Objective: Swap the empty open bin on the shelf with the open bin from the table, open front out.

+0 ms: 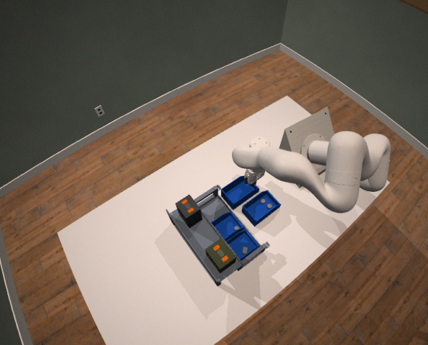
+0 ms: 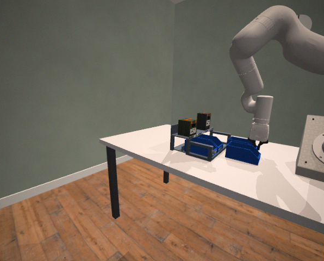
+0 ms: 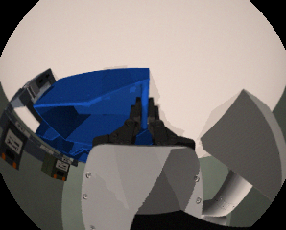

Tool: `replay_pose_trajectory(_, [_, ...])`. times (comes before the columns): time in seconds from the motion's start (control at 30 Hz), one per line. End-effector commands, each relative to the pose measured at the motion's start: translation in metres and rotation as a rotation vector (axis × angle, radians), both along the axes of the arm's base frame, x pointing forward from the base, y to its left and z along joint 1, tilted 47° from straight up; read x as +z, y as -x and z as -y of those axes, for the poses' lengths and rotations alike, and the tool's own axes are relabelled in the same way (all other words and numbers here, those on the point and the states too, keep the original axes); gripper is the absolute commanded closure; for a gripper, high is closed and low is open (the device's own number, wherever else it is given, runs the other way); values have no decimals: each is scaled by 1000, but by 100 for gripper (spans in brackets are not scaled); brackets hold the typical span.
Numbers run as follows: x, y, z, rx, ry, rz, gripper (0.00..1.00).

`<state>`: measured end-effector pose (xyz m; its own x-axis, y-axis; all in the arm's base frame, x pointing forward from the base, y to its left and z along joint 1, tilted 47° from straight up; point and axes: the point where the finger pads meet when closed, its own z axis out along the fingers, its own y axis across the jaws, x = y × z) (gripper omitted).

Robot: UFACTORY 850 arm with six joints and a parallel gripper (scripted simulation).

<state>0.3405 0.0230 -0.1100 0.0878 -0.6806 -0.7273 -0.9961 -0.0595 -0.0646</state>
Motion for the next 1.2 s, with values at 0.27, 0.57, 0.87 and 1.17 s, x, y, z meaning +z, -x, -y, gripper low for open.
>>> replay_pose_trajectory(0.27, [0,-1,0,-1,1,1,5])
replay_pose_trajectory(0.57, [0,-1,0,-1,1,1,5])
replay_pose_trajectory(0.87, [0,-1,0,-1,1,1,5])
replay_pose_trajectory(1.17, [0,-1,0,-1,1,1,5])
